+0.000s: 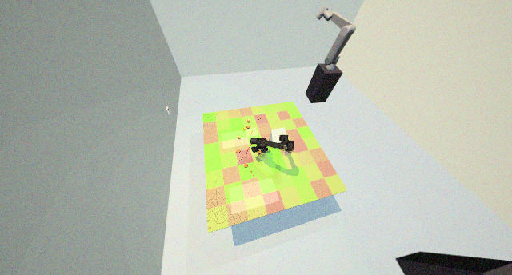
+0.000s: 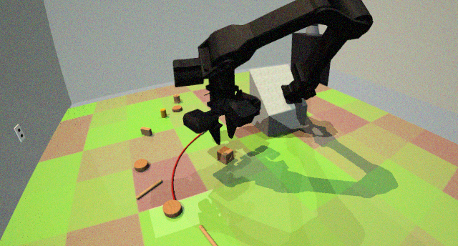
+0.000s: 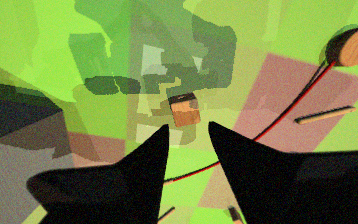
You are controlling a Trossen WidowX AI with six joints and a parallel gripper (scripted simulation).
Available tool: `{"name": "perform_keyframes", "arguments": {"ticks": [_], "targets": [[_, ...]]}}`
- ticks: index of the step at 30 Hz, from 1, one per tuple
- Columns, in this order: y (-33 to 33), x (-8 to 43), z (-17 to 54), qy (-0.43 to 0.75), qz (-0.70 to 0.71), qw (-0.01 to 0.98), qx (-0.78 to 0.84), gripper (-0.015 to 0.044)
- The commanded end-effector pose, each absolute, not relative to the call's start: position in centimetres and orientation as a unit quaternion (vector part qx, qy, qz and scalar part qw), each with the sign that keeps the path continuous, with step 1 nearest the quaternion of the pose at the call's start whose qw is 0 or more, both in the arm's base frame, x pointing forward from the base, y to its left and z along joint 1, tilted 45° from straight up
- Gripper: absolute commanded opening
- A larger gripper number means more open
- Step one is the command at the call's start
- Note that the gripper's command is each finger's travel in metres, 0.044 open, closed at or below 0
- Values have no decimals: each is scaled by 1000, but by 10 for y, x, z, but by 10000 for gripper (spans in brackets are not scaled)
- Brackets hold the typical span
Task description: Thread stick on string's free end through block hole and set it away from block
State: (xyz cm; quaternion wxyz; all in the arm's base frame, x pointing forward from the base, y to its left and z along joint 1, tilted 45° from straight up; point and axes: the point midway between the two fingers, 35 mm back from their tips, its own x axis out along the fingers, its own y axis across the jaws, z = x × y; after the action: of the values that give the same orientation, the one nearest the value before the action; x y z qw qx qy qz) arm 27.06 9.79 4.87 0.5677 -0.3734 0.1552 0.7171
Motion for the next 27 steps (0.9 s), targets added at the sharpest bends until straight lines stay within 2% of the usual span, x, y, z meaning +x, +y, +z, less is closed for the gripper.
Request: {"name": "perform_keyframes", "arguments": {"ticks": [1, 5, 6, 18, 20, 27], "targets": [[98, 271, 49, 155, 717, 568, -373, 112], [98, 271, 49, 155, 717, 568, -373, 7], [98, 271, 49, 155, 717, 568, -373, 0], [98, 271, 49, 155, 717, 568, -373, 0], [96, 272, 47, 181, 711, 581, -353, 53], [78, 282, 30, 431, 592, 670, -118, 236]]}}
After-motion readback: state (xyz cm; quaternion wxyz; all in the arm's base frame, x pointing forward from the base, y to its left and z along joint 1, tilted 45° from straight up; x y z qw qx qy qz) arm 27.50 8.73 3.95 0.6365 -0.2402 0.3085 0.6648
